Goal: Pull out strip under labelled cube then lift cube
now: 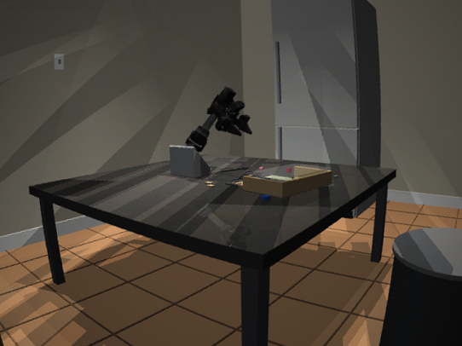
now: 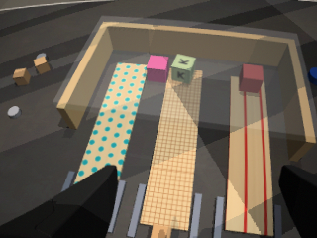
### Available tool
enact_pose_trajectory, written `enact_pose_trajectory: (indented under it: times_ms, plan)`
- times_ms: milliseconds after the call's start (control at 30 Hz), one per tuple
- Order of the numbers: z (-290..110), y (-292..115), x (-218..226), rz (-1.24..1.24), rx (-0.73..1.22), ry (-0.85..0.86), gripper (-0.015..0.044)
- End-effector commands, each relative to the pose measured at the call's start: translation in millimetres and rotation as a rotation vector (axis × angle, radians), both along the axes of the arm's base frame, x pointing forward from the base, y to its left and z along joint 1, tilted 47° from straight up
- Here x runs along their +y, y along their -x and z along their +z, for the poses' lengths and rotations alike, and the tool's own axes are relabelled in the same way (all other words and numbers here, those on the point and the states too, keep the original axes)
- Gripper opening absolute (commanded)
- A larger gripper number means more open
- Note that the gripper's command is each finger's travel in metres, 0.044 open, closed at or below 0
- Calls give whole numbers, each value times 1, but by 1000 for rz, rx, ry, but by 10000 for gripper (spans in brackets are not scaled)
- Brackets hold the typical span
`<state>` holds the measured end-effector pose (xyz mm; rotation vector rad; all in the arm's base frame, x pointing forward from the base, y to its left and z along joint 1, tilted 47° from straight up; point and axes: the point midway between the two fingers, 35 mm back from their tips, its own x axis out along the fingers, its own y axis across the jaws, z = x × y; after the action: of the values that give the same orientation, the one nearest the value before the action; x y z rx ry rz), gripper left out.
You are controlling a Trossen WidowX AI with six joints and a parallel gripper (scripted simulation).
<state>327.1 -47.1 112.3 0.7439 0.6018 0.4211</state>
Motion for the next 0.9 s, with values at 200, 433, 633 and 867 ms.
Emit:
enact_pose_trajectory:
  times_ms: [200,433,633,867]
  plan:
    - [-24,-47,34,212,300,22,111]
    - [-48,-54,77,452,571,70,0]
    - [-54,-49,97,588,704,93,0]
    - [-53,-51,98,588,704,93,0]
